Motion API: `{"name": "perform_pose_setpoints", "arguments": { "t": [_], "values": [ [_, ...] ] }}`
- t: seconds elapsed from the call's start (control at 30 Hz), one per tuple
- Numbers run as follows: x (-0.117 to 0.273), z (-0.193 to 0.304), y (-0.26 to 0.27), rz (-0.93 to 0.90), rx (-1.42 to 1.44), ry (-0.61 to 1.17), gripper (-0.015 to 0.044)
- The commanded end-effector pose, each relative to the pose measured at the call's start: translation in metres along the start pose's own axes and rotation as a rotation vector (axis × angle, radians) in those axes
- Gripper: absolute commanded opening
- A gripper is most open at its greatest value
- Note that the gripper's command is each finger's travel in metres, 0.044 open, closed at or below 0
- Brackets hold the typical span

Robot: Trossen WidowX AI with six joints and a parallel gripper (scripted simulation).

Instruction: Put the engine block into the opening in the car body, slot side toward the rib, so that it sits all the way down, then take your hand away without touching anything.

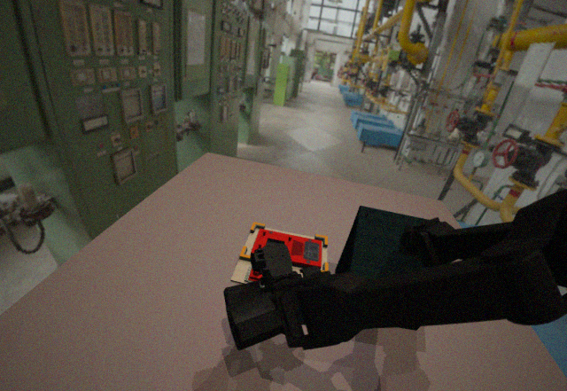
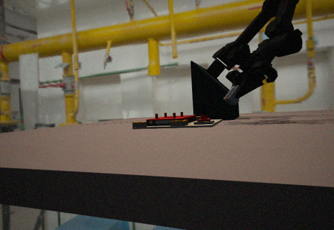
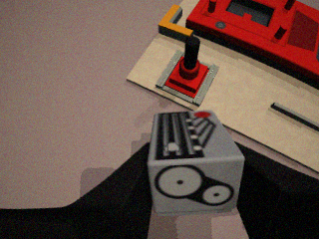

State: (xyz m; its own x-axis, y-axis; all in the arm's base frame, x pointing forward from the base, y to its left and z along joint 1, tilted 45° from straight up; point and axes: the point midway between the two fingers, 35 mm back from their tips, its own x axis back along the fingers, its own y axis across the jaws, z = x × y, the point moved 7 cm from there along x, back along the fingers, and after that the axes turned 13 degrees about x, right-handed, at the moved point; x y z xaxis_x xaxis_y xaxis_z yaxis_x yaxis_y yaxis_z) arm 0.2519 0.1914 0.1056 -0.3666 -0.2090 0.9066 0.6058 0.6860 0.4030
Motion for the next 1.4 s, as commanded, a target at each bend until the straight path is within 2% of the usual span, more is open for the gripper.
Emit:
{"name": "perform_pose_setpoints", "arguments": {
  "t": [0.0,1.17,1.37],
  "values": [
    [-0.008,0.005,0.000,0.008,-0.003,-0.004,0.0000],
    [-0.044,0.037,0.006,0.008,-0.004,-0.002,0.0000],
    [-0.042,0.036,0.006,0.009,-0.003,-0.008,0.0157]
  ]
}}
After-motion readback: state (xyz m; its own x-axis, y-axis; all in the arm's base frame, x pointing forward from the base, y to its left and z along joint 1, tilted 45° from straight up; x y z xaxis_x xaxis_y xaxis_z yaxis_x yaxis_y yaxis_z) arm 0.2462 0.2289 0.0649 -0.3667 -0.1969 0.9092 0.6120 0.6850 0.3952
